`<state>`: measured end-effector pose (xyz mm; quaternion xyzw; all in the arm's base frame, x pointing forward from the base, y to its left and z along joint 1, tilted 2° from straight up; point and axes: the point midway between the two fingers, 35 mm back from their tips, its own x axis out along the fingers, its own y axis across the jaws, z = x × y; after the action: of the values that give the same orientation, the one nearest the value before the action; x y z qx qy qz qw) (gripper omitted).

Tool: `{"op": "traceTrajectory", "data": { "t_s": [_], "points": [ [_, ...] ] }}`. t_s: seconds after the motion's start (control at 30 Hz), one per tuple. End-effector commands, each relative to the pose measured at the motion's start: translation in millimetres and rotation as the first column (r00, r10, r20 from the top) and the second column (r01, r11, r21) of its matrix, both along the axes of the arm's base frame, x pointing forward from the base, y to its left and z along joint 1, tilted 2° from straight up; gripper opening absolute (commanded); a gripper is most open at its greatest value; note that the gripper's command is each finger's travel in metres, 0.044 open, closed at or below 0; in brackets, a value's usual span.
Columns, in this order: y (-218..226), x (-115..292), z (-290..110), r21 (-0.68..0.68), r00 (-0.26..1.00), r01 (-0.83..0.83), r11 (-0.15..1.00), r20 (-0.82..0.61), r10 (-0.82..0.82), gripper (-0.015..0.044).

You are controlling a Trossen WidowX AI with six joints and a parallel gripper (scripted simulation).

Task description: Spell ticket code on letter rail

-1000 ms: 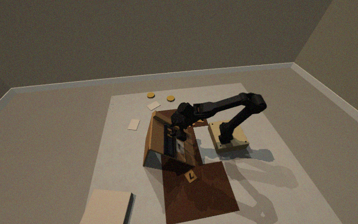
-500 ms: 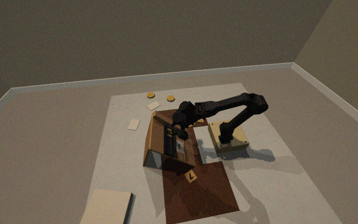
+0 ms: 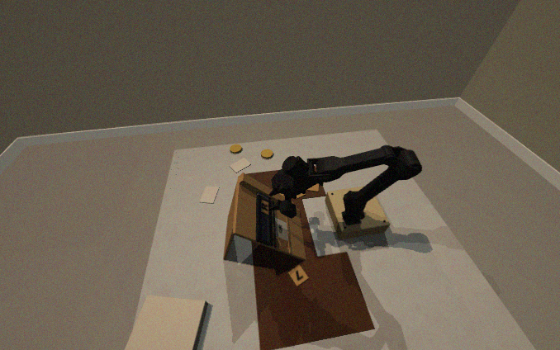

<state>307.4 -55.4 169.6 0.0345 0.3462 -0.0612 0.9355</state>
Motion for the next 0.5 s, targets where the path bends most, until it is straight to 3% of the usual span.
{"op": "traceTrajectory", "data": {
  "t_s": [0.0,0.47],
  "points": [
    [1.2,-2.0,2.4,0.001,1.000,-0.007,1.000,0.002,0.007,0.0295],
    [3.7,-6.9,8.0,0.002,1.000,-0.007,1.000,0.001,0.007,0.0295]
  ]
}}
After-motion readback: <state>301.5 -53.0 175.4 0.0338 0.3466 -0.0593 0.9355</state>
